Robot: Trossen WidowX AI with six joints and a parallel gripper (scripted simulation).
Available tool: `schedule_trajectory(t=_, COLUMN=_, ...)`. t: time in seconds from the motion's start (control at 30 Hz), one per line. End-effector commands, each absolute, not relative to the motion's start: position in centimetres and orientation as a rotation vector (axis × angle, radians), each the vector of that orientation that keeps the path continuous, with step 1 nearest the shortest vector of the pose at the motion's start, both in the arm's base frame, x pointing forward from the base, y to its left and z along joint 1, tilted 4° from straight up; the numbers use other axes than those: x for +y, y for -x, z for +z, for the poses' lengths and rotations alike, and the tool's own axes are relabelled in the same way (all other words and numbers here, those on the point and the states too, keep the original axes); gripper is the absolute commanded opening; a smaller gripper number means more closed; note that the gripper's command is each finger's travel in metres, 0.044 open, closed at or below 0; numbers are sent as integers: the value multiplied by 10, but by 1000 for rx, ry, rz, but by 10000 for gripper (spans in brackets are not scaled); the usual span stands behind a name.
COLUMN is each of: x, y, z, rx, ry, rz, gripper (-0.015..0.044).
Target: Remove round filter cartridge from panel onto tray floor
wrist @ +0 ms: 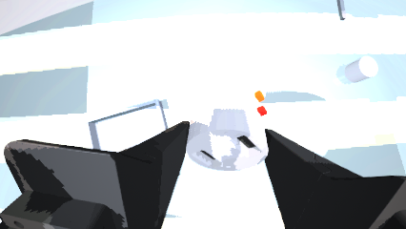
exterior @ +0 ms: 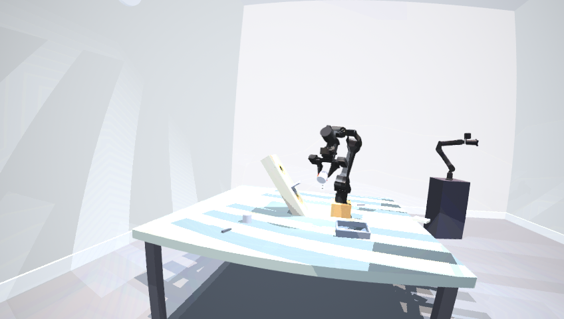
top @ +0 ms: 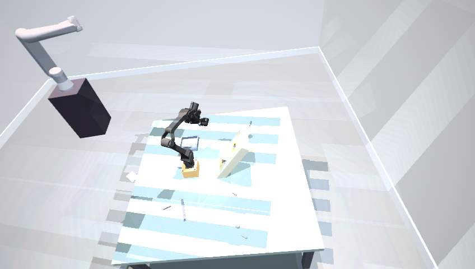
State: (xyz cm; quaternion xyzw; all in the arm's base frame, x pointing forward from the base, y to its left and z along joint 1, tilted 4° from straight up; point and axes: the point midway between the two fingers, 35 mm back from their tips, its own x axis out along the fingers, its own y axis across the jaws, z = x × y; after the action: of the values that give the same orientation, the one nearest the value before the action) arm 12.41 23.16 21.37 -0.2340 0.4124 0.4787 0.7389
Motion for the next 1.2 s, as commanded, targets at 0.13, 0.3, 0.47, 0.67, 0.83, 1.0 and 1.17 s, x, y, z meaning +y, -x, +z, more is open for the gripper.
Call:
schedule_trajectory(t=0.13, x=250, y=-97, z=187, rx=875, ry=578, rz=1155, gripper=0)
schedule_trajectory(t=0.3, x=259, y=-77, z=170, rx=855, ry=616, rz=1223, gripper=0)
schedule_trajectory(t=0.47, x=266, y=-56, z=153, rx=833, ry=654, rz=1291, gripper=0)
schedule_trajectory(t=0.67, x=269, y=-30, z=133, rx=805, ry=699, rz=1372, gripper=0)
schedule_trajectory(t=0.83, x=269, y=-8, z=116, rx=780, ry=737, rz=1440, gripper=0)
schedule_trajectory(t=1.0, x=266, y=14, z=99, rx=754, ry=773, rz=1508, gripper=0)
schedule_trajectory(t=1.17, x=264, y=25, z=91, rx=741, ry=791, rz=1542, gripper=0)
